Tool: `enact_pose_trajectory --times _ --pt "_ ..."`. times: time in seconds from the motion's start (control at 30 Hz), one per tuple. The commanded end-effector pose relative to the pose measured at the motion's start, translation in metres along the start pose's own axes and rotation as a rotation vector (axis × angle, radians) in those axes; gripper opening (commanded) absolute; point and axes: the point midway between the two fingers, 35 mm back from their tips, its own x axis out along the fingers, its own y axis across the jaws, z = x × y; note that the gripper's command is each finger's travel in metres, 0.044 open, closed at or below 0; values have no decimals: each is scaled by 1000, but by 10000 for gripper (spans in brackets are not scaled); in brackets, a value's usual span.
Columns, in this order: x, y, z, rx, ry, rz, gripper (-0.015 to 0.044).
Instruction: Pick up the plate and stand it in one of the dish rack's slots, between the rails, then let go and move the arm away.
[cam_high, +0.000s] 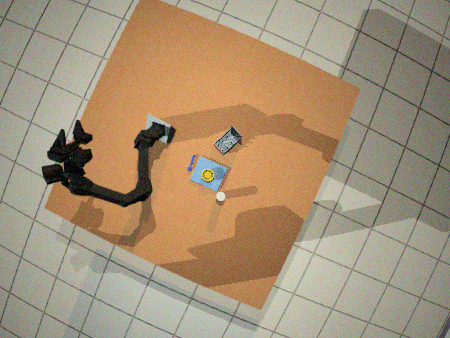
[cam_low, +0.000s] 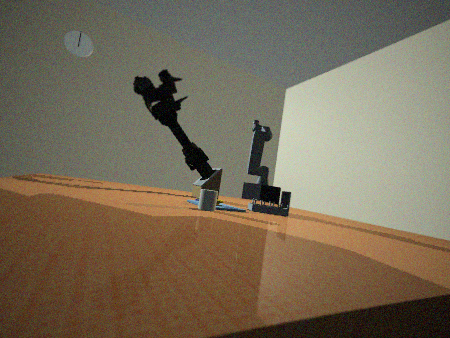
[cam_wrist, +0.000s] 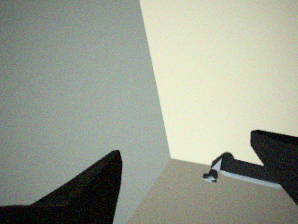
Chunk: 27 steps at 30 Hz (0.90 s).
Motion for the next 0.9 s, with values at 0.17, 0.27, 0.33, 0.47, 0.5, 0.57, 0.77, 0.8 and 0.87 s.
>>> enact_pose_trajectory --times 0.17,0.27,0.33,0.47,0.5,0.57,0.77,0.8,0.87 --pt "12 1 11 -42 -69 -4 400" --pt "25 -1 21 -104 -143 -19 400" --pt "34 -2 28 -141 -191 -32 400" --pt "51 -5 46 -203 -284 -64 400" --pt "55 -6 51 -218 -307 -73 400" --pt "62 -8 60 -247 -352 -93 400" --pt "77 -12 78 -347 -412 -160 400" --pt "79 -13 81 -361 -427 -171 400" --pt "84 -15 89 -387 -459 -194 400"
